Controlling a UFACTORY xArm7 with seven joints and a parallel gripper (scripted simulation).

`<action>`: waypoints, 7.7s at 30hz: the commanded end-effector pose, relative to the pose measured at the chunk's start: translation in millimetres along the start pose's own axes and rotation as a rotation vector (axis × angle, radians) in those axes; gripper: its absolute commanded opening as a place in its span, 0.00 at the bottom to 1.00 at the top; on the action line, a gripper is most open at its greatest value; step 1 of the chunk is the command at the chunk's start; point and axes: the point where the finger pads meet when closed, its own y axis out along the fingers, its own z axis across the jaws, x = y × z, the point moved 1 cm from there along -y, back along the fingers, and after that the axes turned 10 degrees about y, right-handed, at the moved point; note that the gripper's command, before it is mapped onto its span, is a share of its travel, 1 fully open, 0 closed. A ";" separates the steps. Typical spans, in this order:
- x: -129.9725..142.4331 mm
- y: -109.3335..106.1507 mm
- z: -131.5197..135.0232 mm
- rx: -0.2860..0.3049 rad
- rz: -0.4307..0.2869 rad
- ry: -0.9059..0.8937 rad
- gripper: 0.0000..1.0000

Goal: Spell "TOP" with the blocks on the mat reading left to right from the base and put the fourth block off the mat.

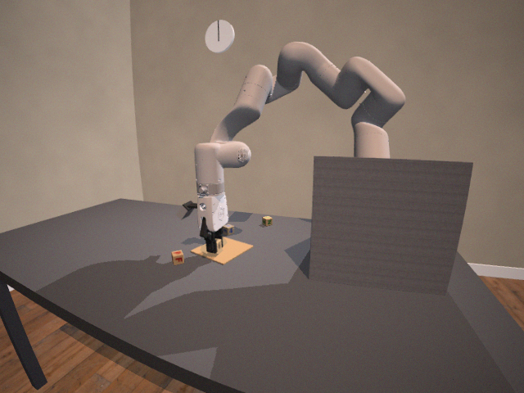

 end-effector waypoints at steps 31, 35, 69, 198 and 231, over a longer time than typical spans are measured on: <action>-1.3 10.6 -1.6 -0.002 0.003 0.000 0.27; -1.3 10.6 -1.6 -0.002 0.003 0.000 0.27; -0.7 10.6 -3.3 -0.002 0.003 0.000 0.27; -0.4 -75.4 -3.1 -0.002 0.003 0.000 1.00; -44.5 -91.5 139.2 0.051 0.071 0.256 1.00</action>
